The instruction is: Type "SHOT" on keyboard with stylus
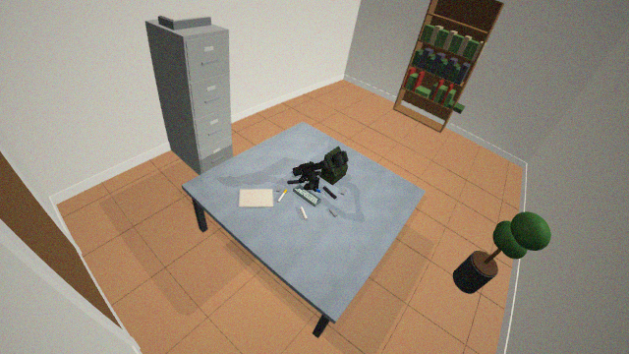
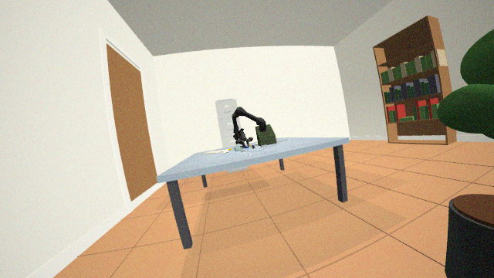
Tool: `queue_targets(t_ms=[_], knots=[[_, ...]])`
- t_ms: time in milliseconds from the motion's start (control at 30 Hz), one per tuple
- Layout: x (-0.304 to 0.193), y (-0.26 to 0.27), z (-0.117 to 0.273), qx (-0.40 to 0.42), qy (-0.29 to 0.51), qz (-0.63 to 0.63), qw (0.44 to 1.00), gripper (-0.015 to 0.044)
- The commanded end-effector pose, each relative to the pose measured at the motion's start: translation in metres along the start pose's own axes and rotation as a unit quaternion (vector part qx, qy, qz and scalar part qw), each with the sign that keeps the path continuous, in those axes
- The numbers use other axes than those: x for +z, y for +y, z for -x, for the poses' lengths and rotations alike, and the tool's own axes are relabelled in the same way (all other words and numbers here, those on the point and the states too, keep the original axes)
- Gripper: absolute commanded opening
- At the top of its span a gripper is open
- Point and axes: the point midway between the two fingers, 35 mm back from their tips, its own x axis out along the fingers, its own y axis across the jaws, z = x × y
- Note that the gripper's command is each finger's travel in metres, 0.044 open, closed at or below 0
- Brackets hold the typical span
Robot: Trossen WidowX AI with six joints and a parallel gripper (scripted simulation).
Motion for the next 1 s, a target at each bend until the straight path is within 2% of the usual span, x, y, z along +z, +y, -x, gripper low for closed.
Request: queue_targets(t_ms=[0, 167, 267, 533, 833, 967], knots=[[0.001, -0.001, -0.002, 0.000, 0.002, -0.005, 1.000, 0.0150], [0.000, 0.000, 0.000, 0.000, 0.000, 0.000, 1.000, 0.0019], [0.000, 0.000, 0.000, 0.000, 0.000, 0.000, 1.000, 0.0000], [-0.001, 0.000, 0.002, 0.000, 0.000, 0.000, 1.000, 0.0000], [-0.022, 0.000, 0.040, 0.000, -0.002, 0.000, 1.000, 0.0000], [-0.024, 0.000, 0.043, 0.000, -0.001, 0.000, 1.000, 0.0000]])
